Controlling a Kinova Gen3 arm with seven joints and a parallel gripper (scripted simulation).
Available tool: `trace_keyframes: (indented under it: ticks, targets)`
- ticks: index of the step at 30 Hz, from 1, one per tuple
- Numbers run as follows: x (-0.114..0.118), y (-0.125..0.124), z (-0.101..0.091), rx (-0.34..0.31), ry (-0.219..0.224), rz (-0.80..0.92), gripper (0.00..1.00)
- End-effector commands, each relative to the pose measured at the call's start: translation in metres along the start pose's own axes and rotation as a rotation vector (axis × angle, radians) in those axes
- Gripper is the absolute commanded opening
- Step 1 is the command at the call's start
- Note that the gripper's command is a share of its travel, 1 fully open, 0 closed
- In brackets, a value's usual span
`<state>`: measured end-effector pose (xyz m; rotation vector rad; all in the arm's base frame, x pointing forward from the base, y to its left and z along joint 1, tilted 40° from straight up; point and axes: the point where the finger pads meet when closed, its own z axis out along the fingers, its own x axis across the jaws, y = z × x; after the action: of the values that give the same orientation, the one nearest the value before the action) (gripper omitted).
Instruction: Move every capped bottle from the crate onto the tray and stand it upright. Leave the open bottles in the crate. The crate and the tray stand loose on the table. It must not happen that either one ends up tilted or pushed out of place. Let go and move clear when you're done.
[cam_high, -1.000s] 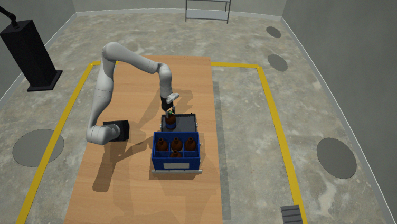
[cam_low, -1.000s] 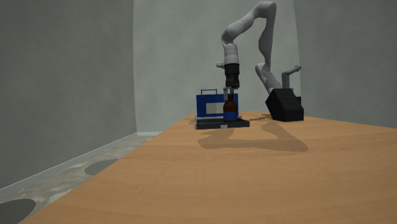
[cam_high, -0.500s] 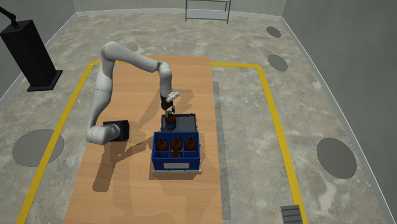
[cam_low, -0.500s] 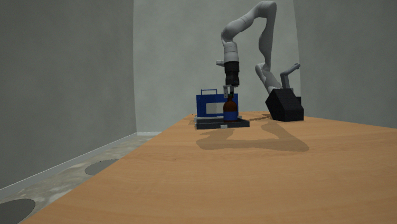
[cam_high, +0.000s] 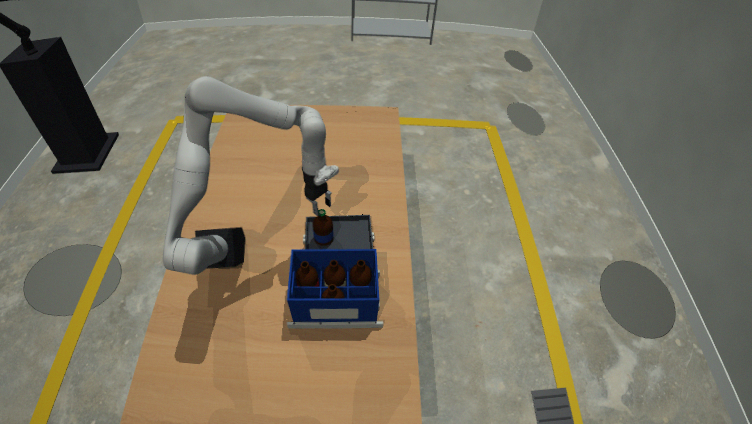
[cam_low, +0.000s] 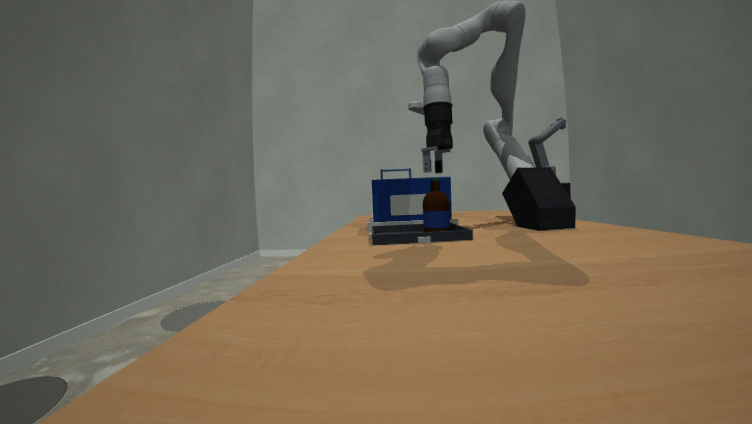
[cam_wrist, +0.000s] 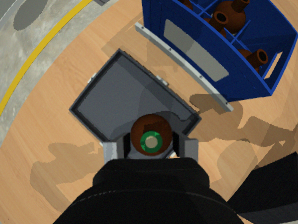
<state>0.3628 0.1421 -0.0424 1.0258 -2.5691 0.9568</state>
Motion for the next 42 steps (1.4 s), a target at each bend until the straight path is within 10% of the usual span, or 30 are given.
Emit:
trace_keyframes:
  ticks: [1, 42]
  targets:
    - [-0.001, 0.001, -0.003, -0.001, -0.005, -0.001, 1.0]
    - [-0.003, 0.002, -0.085, -0.001, -0.006, -0.002, 1.0]
